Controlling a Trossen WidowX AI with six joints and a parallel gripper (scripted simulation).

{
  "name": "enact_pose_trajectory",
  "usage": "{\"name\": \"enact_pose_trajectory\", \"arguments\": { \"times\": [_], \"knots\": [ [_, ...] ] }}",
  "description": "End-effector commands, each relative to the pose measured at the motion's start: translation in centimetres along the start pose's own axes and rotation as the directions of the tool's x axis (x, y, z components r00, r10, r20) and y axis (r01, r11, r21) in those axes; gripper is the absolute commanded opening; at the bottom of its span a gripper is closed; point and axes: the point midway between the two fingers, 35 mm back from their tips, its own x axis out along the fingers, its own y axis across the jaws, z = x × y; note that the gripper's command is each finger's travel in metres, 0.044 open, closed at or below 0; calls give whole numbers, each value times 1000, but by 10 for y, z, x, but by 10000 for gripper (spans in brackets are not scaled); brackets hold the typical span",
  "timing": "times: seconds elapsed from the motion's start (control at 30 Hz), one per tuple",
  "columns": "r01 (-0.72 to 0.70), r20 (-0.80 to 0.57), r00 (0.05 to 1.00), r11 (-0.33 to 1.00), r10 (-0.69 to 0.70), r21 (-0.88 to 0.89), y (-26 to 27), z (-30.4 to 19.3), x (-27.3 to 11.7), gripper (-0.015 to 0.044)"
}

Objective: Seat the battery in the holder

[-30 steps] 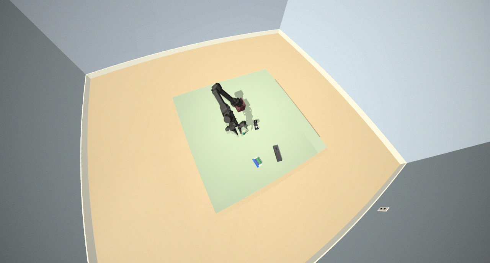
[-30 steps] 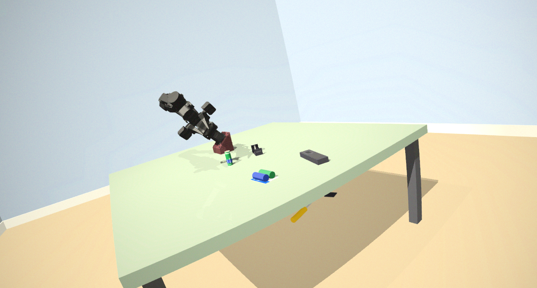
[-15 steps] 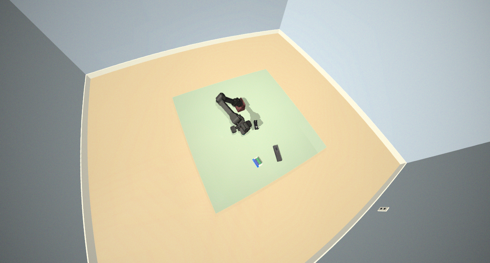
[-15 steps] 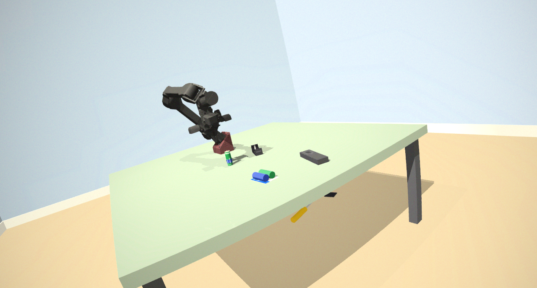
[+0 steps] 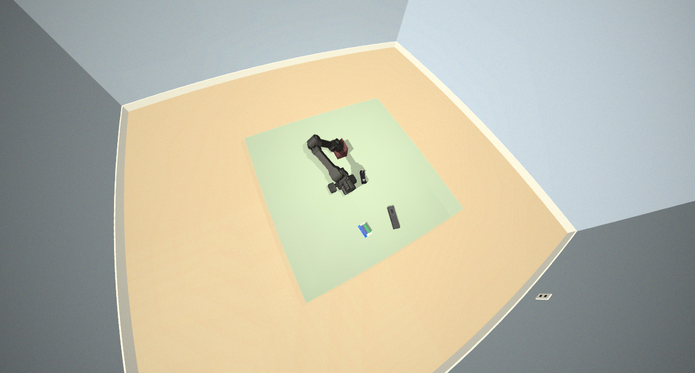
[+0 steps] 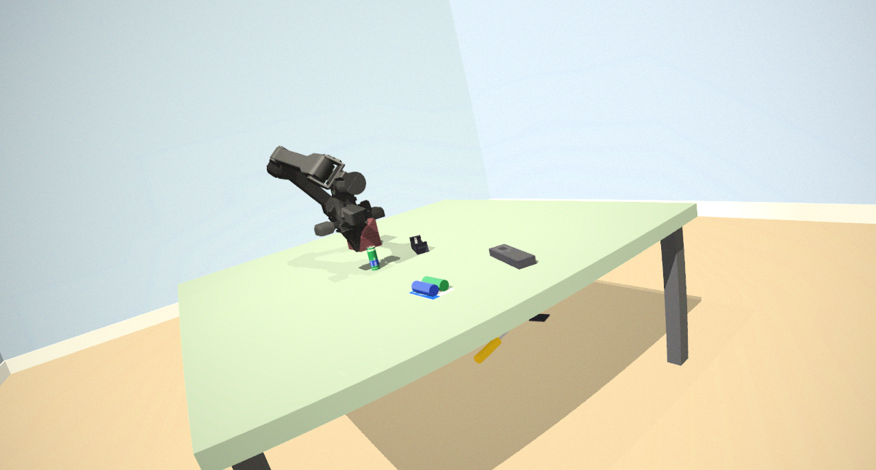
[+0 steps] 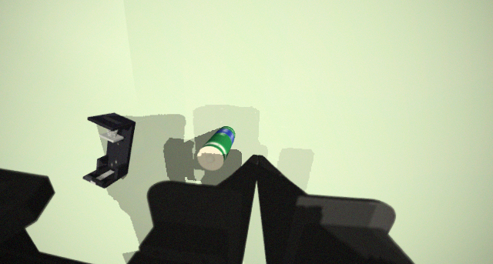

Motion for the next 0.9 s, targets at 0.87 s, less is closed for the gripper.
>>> {"name": "enact_pose_trajectory", "arguments": {
  "times": [0.87],
  "knots": [
    [3, -2, 1000, 1000, -3, -5, 35, -1, 24, 0]
  ]
}}
